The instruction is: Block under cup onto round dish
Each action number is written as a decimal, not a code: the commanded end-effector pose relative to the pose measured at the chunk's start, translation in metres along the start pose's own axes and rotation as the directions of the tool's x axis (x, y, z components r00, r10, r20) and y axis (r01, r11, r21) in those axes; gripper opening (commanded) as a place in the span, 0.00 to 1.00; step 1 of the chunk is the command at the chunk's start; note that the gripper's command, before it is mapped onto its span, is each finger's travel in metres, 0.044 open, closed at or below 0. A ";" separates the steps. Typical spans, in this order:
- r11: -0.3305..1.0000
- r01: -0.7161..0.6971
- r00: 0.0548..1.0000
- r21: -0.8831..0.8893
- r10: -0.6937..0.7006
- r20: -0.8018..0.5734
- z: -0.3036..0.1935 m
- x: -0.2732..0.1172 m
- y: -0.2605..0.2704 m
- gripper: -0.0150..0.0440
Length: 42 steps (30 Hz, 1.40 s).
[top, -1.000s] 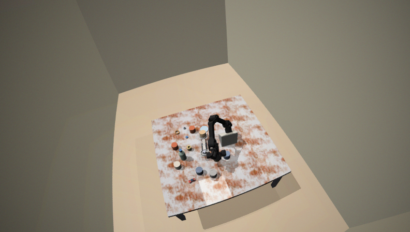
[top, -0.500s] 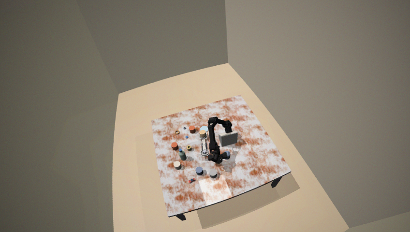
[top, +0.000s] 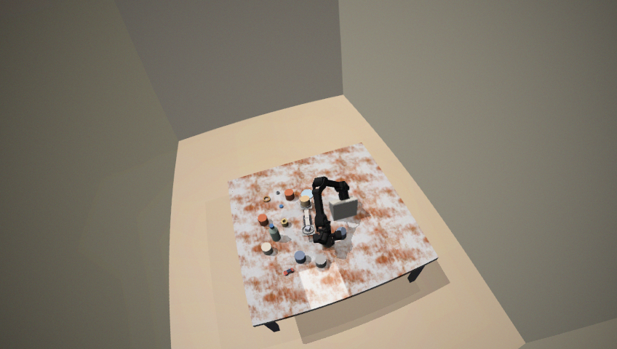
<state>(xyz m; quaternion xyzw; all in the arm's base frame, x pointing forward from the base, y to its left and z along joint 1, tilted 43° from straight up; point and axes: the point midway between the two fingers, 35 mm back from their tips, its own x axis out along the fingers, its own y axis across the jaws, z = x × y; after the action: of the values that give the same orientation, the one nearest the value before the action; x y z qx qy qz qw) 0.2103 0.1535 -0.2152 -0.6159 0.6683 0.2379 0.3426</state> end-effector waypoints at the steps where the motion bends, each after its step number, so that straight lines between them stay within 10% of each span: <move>1: 1.000 0.000 1.000 0.002 0.000 0.000 0.000 0.000 0.000 0.34; 16: 1.000 0.000 1.000 0.000 0.000 -0.001 0.000 -0.009 0.000 1.00; 25: 1.000 0.001 1.000 -0.005 -0.001 -0.005 -0.001 -0.053 0.001 1.00; 32: 0.993 -0.023 0.999 0.118 0.018 0.040 -0.001 -0.058 -0.018 0.69; 42: 0.922 -0.016 0.997 0.387 -0.013 0.074 -0.047 -0.091 -0.091 0.69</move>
<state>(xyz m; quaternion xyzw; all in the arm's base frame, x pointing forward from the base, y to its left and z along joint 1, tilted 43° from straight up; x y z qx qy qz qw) 0.2671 0.1775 -0.1300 -0.5501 0.6886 0.1615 0.4440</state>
